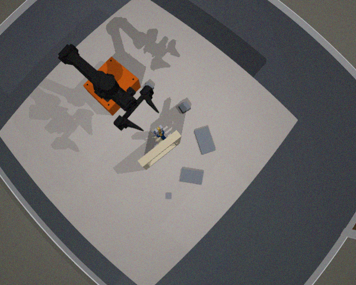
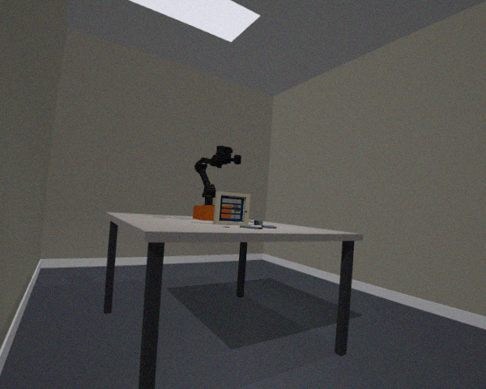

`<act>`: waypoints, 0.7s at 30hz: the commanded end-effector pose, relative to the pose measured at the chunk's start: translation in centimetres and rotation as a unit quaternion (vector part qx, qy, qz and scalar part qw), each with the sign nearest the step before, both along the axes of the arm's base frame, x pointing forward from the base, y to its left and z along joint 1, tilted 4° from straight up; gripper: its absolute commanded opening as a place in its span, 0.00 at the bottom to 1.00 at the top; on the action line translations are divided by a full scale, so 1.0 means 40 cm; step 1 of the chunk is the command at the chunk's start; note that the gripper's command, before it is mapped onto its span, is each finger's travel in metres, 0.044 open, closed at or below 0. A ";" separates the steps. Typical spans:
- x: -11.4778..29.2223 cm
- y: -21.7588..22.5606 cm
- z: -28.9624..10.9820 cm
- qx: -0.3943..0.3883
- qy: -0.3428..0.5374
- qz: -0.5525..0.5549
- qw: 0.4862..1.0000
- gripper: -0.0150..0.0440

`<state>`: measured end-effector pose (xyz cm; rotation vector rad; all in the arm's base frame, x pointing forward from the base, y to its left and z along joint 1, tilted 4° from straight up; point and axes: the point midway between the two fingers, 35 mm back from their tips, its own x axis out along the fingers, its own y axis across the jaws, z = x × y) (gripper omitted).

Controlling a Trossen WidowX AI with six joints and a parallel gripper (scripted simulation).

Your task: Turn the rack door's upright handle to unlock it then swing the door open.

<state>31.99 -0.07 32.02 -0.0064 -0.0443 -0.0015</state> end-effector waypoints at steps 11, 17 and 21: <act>0.073 0.010 -0.089 0.024 0.133 0.002 0.991 0.75; 0.105 0.018 -0.150 0.037 0.216 -0.001 0.976 0.75; 0.119 0.023 -0.191 0.044 0.271 -0.004 0.962 0.75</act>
